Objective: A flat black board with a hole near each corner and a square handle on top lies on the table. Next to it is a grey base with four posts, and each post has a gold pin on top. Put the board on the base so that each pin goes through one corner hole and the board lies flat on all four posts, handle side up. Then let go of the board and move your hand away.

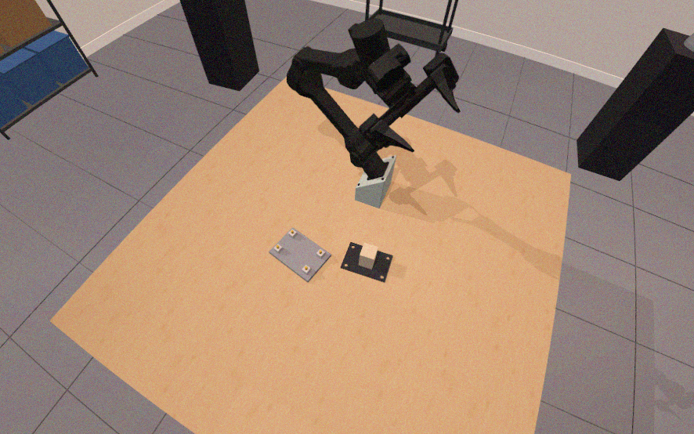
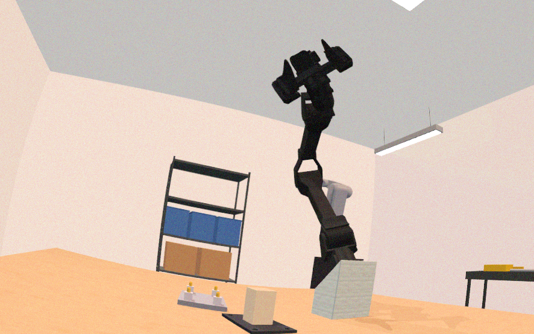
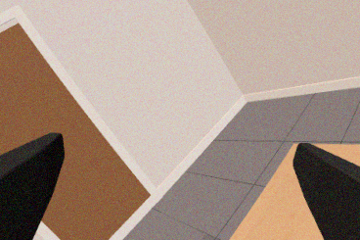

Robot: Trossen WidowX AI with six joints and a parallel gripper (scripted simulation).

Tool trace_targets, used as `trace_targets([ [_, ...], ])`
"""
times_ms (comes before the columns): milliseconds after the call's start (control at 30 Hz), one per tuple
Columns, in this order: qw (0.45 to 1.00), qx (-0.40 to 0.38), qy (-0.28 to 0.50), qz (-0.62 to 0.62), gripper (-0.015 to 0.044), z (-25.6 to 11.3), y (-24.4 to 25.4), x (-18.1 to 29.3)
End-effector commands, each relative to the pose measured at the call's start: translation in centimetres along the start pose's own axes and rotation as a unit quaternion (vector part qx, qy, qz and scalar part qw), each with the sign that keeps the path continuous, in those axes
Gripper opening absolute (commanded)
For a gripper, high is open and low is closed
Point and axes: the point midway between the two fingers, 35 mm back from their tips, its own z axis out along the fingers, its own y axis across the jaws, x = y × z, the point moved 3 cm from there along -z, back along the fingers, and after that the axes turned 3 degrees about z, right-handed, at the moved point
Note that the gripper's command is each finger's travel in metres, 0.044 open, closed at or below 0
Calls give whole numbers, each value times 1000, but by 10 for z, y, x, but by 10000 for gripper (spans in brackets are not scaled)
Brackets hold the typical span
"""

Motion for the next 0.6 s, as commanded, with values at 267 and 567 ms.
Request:
trace_targets([
  [267,936,245,251,17,440,46,-123,111],
  [567,781,432,451,34,440,12,-221,191],
])
